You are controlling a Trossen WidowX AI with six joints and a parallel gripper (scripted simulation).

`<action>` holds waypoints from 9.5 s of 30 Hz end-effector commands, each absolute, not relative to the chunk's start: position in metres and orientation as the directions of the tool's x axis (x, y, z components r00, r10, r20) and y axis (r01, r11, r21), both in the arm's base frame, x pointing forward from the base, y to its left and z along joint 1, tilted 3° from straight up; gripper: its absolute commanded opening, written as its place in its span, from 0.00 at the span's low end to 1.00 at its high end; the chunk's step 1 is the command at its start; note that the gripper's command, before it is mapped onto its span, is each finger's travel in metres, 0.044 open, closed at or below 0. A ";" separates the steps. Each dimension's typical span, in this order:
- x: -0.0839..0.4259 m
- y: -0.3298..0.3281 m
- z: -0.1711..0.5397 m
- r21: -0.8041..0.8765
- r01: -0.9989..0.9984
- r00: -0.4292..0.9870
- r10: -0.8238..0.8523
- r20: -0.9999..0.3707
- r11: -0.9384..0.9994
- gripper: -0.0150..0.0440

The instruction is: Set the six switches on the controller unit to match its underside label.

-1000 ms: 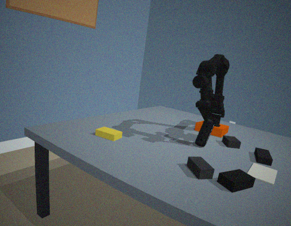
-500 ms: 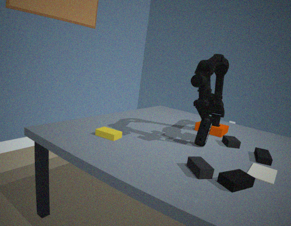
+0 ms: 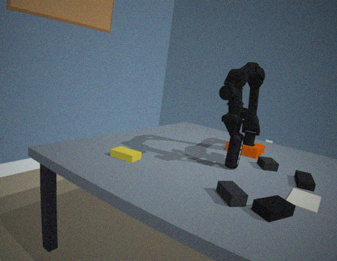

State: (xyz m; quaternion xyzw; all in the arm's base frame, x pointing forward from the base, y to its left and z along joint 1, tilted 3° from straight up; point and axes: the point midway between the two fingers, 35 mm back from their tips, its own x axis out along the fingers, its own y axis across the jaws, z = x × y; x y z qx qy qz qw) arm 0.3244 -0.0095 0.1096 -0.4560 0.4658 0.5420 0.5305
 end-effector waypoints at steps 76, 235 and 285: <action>0.324 -0.073 0.094 0.027 -1.000 -0.027 -0.024 -0.999 -0.003 0.83; 0.321 -0.150 -0.001 0.028 -1.000 -0.028 -0.031 -0.999 -0.003 0.83; 0.326 -0.093 0.033 0.015 -1.000 -0.015 -0.039 -0.999 0.008 1.00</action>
